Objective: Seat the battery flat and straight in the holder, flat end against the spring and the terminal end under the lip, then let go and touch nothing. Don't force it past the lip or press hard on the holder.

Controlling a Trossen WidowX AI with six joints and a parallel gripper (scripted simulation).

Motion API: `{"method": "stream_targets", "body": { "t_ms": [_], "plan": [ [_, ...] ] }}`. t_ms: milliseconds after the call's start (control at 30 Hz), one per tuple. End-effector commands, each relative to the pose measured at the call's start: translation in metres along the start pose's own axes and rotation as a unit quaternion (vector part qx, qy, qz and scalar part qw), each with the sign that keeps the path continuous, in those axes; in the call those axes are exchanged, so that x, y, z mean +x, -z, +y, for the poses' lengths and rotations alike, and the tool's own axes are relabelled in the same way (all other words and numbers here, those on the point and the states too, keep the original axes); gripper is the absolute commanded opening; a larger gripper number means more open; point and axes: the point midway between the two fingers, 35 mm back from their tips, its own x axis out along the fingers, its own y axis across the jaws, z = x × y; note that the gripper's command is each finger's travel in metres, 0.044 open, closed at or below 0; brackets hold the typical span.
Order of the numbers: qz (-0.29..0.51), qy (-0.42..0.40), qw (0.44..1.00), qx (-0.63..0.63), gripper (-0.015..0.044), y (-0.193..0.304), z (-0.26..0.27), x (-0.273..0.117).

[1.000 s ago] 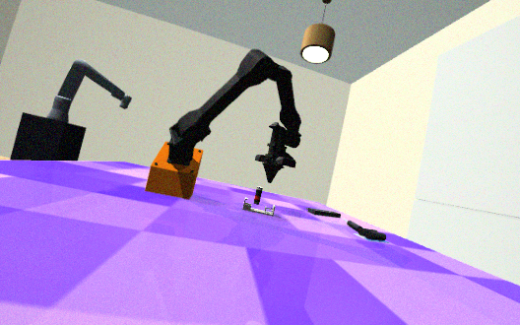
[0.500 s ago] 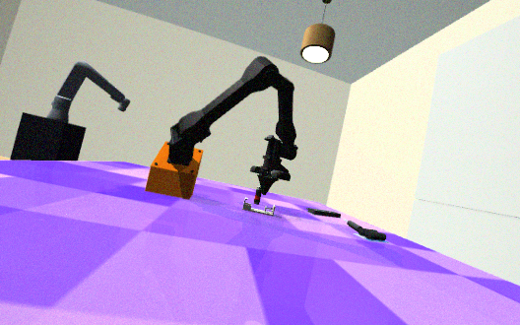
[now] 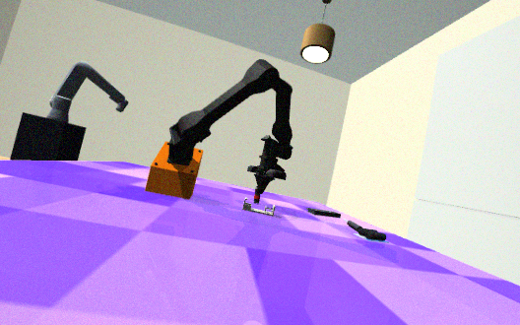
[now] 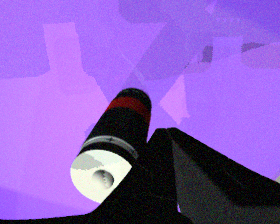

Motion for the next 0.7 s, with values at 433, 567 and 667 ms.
{"method": "stream_targets", "body": {
  "t_ms": [433, 567, 667],
  "plan": [
    [-0.001, -0.003, 1.0, 0.001, 0.0, 0.001, 0.031, 0.0],
    [0.0, -0.003, 1.0, 0.001, 0.0, 0.001, 0.037, 0.0],
    [0.0, -0.001, 1.0, 0.0, 0.0, 0.001, 0.033, -0.001]
  ]
}}
